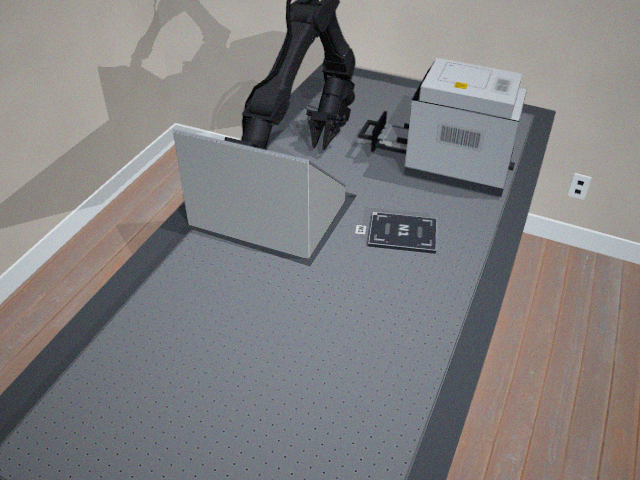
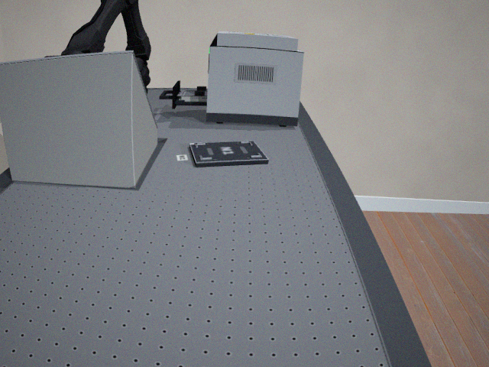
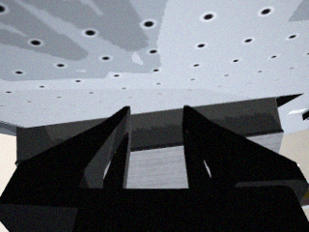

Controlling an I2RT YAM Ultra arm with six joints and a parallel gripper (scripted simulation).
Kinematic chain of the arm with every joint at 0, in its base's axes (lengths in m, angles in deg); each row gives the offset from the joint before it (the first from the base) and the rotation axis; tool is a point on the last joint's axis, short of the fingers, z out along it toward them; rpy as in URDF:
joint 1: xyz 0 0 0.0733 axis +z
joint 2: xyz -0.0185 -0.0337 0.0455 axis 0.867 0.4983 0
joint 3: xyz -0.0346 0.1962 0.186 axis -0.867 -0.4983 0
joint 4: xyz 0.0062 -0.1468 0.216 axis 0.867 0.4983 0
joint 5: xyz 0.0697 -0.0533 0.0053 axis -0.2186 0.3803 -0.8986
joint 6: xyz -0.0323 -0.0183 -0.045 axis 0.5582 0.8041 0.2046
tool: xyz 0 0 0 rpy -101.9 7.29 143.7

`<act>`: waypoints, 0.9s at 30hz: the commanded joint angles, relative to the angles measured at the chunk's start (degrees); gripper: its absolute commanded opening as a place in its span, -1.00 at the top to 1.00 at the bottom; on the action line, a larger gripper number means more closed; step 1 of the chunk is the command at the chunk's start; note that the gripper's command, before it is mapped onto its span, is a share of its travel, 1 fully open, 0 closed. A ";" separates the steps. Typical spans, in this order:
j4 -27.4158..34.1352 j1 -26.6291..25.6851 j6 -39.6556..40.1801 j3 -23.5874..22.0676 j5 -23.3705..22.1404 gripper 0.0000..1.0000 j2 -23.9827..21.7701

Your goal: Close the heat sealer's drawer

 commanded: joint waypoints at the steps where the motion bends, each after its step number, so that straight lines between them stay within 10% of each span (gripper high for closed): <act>1: -2.65 1.78 -2.89 -2.77 4.47 0.40 -4.86; 27: -16.44 12.71 -13.14 -15.56 34.78 0.40 -21.56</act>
